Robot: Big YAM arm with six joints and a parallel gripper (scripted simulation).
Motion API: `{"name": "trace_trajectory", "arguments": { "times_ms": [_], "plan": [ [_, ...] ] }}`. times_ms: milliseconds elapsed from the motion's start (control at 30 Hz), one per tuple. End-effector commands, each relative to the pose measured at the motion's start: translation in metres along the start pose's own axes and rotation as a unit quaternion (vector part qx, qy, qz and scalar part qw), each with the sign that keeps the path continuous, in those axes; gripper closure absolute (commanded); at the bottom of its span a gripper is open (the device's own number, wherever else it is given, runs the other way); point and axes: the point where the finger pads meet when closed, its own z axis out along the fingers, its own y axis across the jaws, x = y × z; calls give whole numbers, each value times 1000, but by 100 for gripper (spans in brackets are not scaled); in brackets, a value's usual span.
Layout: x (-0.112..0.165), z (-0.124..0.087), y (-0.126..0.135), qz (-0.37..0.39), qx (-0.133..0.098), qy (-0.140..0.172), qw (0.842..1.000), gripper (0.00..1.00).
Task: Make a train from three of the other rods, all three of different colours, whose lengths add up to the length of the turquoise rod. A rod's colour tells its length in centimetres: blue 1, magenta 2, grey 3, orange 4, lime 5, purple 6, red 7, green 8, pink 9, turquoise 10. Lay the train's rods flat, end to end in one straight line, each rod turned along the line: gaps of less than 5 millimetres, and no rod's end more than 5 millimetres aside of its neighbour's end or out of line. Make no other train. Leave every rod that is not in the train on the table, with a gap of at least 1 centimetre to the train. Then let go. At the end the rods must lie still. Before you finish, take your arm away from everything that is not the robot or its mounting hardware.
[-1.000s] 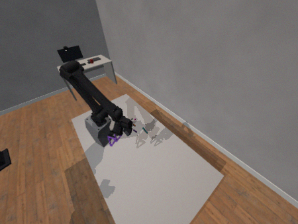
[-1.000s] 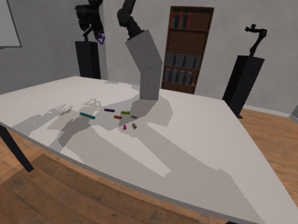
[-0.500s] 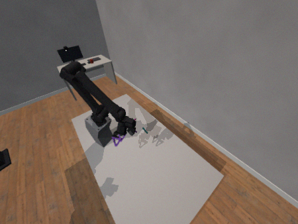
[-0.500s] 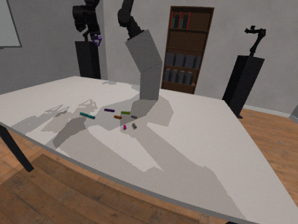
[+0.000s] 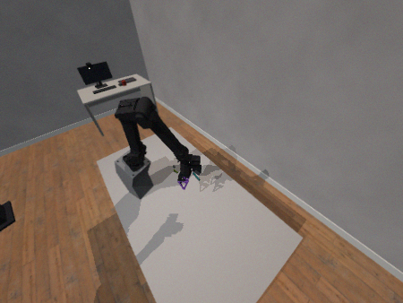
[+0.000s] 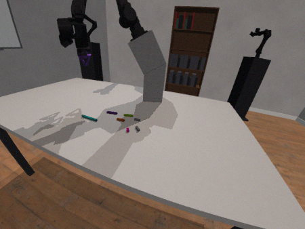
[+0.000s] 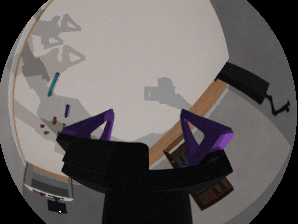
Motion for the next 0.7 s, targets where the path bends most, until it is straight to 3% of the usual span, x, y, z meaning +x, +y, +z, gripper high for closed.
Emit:
{"name": "trace_trajectory", "arguments": {
  "times_ms": [0, 33, 100, 167, 300, 333, 500, 667],
  "plan": [
    [-6, 5, 73, 35, -39, -18, 998, 0],
    [-6, 5, 73, 35, -39, -18, 998, 0],
    [0, 9, 123, 32, -65, -23, 997, 0],
    [0, 9, 123, 32, -65, -23, 997, 0],
    [31, 13, 217, 26, -113, -26, 993, 0],
    [31, 13, 217, 26, -113, -26, 993, 0],
    [91, 19, 308, 17, -159, -24, 987, 0],
    [148, 26, 362, 10, -188, -18, 982, 0]
  ]
}}
